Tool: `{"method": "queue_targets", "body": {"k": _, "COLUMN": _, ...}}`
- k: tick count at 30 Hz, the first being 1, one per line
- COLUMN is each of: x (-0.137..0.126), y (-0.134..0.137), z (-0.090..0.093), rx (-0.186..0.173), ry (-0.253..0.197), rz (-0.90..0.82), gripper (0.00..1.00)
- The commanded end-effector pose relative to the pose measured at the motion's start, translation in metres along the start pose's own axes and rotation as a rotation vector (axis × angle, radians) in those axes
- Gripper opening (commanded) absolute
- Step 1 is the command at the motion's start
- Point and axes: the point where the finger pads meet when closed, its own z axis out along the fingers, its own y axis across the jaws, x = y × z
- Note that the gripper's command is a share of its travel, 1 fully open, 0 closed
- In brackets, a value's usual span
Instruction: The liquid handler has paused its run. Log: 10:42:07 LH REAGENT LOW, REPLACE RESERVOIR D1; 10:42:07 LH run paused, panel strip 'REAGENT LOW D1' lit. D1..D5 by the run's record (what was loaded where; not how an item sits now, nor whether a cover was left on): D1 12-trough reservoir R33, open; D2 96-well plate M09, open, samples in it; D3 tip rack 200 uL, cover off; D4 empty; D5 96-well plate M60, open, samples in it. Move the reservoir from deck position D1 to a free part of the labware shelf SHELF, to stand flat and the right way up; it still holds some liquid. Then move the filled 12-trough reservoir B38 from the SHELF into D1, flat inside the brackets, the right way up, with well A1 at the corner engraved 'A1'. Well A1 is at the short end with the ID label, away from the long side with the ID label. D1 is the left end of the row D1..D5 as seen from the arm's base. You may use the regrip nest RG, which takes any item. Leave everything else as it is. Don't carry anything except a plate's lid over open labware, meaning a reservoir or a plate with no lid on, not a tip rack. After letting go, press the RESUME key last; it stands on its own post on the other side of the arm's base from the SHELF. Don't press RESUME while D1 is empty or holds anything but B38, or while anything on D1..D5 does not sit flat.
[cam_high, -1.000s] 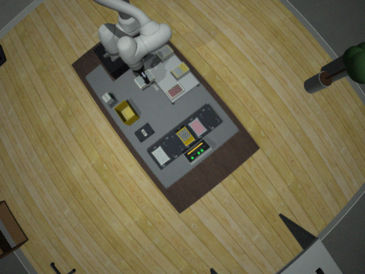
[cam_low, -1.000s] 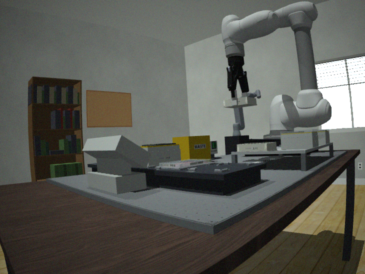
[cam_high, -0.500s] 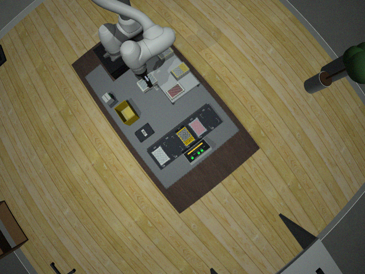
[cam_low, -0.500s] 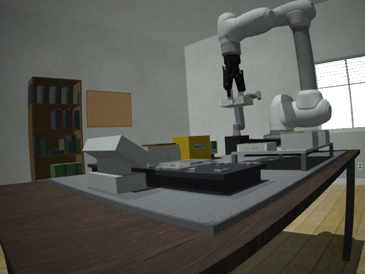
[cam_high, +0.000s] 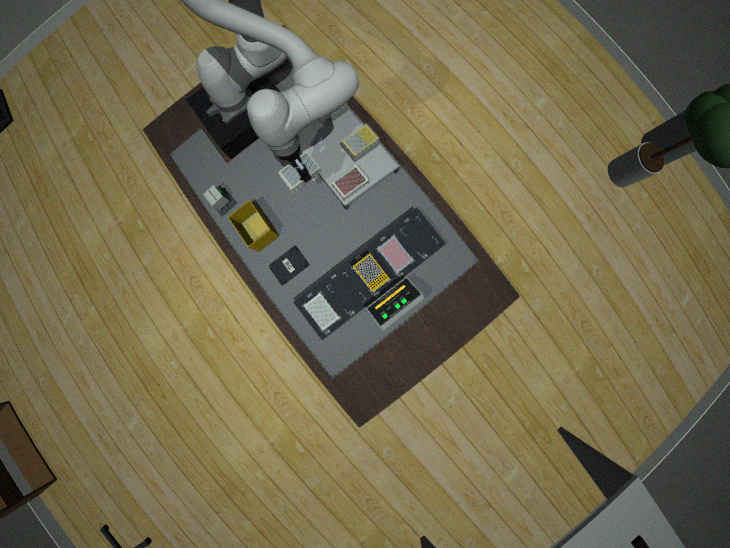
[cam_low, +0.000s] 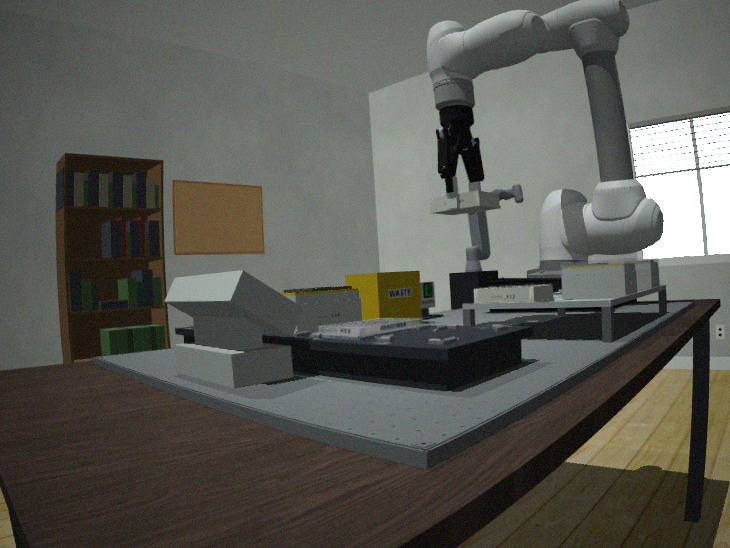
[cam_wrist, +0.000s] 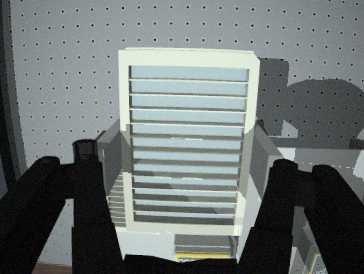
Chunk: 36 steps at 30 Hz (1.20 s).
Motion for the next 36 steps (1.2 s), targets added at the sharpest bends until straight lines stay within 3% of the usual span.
{"method": "queue_targets", "body": {"k": 1, "x": 0.000, "y": -0.006, "z": 0.000, "rx": 0.000, "ry": 0.000, "rz": 0.000, "gripper": 0.00}}
{"method": "queue_targets", "body": {"k": 36, "x": -0.001, "y": -0.076, "z": 0.000, "rx": 0.000, "ry": 0.000, "rz": 0.000, "gripper": 0.00}}
